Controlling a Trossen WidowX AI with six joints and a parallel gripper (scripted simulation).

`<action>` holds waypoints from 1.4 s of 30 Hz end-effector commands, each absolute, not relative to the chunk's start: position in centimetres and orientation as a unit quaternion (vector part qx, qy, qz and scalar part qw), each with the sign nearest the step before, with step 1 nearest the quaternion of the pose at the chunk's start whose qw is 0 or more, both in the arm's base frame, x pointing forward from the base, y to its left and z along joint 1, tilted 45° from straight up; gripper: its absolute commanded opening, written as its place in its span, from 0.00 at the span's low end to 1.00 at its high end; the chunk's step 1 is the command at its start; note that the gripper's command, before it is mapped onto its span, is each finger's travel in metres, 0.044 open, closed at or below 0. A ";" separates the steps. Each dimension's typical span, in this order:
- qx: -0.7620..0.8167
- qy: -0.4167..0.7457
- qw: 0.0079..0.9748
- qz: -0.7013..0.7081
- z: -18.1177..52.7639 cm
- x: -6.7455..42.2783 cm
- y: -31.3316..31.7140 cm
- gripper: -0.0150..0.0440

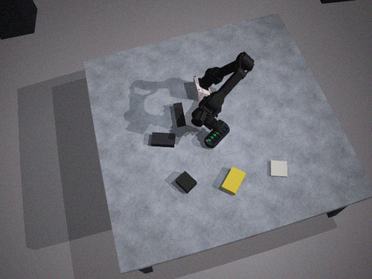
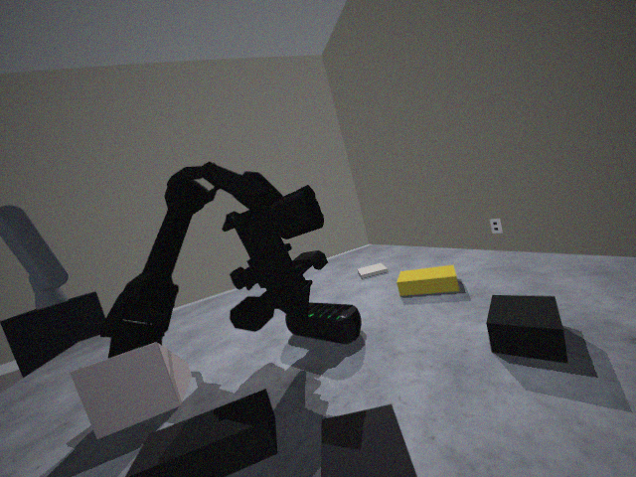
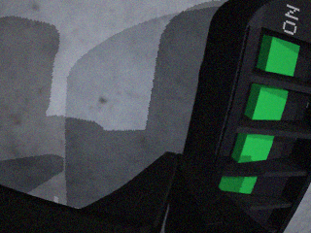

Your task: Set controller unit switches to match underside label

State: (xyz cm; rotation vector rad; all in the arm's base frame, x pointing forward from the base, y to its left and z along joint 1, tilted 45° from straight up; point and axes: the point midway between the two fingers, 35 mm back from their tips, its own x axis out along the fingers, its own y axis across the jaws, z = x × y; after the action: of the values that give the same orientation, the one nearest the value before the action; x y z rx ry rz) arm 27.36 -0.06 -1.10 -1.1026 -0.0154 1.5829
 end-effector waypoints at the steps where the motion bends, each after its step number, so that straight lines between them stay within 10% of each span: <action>1: -0.464 -0.005 0.574 0.675 -1.7 27.2 0.5 0.25; 42: -0.463 -0.006 0.574 0.675 -2.8 28.0 2.6 0.25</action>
State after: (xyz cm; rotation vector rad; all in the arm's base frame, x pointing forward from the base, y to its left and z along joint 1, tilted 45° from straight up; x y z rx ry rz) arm 27.33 2.29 -3.19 -1.0738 -0.0011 1.5897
